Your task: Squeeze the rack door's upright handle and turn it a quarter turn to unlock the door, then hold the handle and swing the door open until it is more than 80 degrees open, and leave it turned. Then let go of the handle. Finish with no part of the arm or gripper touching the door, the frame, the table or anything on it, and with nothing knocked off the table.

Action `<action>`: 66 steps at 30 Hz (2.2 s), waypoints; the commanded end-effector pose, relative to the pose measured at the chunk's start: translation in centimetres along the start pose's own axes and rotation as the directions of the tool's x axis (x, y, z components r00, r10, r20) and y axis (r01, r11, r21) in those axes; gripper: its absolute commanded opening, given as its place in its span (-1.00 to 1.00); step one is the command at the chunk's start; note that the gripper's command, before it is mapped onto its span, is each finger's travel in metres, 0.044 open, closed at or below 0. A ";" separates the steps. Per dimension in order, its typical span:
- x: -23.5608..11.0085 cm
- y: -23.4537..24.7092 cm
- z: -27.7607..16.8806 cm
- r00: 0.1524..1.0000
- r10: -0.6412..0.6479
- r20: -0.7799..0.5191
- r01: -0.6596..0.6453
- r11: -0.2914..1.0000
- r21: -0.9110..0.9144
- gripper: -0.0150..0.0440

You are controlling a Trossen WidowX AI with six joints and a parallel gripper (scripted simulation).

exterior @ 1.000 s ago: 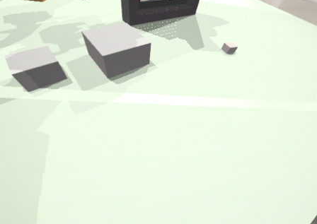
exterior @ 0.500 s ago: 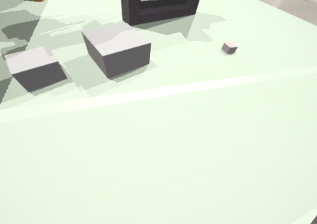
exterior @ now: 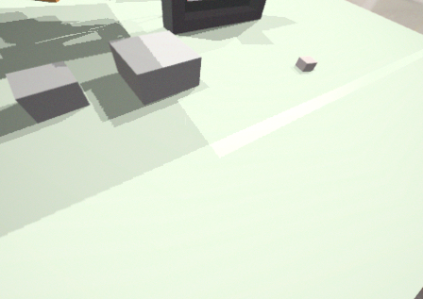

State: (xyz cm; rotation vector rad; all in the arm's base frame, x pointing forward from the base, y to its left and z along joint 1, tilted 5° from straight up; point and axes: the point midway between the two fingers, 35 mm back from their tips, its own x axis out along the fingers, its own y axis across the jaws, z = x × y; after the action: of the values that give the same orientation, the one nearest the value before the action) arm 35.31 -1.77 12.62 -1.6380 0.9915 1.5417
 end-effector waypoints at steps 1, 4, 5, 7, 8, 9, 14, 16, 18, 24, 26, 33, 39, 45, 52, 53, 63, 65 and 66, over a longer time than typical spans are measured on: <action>0.1 0.0 0.1 1.000 0.003 0.006 -0.003 1.000 -0.004 0.14; 0.1 0.0 0.1 1.000 0.003 0.006 -0.003 1.000 -0.004 0.07; 0.1 0.0 0.1 1.000 0.003 0.006 -0.003 1.000 -0.004 0.05; 0.1 0.0 0.1 1.000 0.003 0.006 -0.003 1.000 -0.004 0.00; 0.1 0.0 0.1 1.000 0.003 0.006 -0.003 1.000 -0.004 -0.02; 0.1 0.0 0.1 1.000 0.003 0.006 -0.003 1.000 -0.004 -0.04; 0.1 0.0 0.1 1.000 0.003 0.006 -0.003 1.000 -0.004 -0.16; 0.1 0.0 0.1 1.000 0.003 0.006 -0.003 1.000 -0.004 -0.20; 0.1 0.0 0.1 1.000 0.003 0.006 -0.003 1.000 -0.004 -0.25; 0.1 0.0 0.1 1.000 0.003 0.006 -0.003 1.000 -0.004 -0.38; 0.1 0.0 0.1 1.000 0.003 0.006 -0.003 1.000 -0.004 -0.42; 0.1 0.3 0.2 1.000 0.004 0.006 -0.004 0.998 0.069 -0.42; 0.1 0.8 0.5 1.000 0.004 0.007 -0.005 0.980 0.197 -0.42; 0.1 1.4 0.9 1.000 0.005 0.007 -0.007 0.948 0.319 -0.42; 0.1 2.4 1.6 1.000 0.006 0.008 -0.008 0.892 0.452 -0.42; 0.1 2.6 1.8 1.000 0.006 0.008 -0.009 0.883 0.470 -0.42; 0.2 4.4 3.3 1.000 0.007 0.009 -0.011 0.778 0.628 -0.42; 0.2 4.7 3.7 1.000 0.008 0.009 -0.012 0.756 0.654 -0.42; 0.2 4.9 3.9 1.000 0.008 0.010 -0.012 0.744 0.668 -0.42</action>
State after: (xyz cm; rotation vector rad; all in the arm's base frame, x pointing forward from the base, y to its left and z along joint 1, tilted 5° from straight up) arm 29.86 -1.10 12.38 -1.1652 1.3310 1.0670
